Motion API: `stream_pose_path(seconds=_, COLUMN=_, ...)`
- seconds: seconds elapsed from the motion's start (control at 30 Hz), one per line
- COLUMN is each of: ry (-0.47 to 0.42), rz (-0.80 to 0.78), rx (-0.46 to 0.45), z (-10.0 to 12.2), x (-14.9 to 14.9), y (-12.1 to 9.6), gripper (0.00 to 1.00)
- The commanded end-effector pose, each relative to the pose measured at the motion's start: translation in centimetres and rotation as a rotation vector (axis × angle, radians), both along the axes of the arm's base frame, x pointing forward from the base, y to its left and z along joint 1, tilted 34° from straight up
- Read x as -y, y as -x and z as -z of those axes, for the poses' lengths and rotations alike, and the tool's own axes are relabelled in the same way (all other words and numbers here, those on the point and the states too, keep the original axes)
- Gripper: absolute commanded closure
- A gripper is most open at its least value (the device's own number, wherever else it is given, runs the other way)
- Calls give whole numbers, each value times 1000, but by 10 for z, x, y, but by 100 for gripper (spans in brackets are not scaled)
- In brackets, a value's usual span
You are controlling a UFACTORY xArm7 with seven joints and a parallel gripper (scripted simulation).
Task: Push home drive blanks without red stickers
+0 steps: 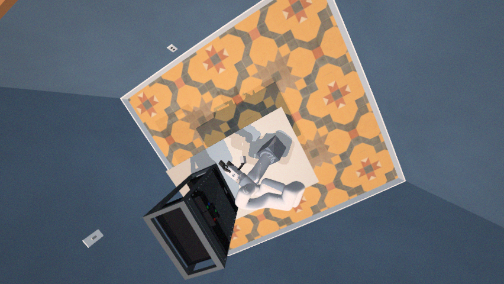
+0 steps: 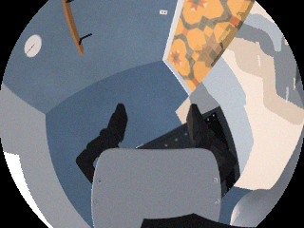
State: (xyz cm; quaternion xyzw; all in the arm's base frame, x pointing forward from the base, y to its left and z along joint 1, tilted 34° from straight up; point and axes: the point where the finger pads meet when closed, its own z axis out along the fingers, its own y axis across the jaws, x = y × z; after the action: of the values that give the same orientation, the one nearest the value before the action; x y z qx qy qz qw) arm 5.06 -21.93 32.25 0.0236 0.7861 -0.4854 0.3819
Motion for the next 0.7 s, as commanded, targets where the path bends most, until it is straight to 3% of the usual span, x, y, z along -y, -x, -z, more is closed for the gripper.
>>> stream_pose_path(seconds=0.0, ry=115, rz=-111, rx=51, z=-32, x=-24, y=-18, gripper=0)
stream_pose_path(seconds=0.17, ry=182, rz=-169, rx=80, z=-48, x=-36, y=-25, gripper=0)
stream_pose_path(seconds=0.37, ry=344, rz=-293, rx=149, z=-82, x=-68, y=-33, gripper=0)
stream_pose_path(seconds=0.67, ry=505, rz=-396, rx=218, z=-112, x=-101, y=-32, gripper=0)
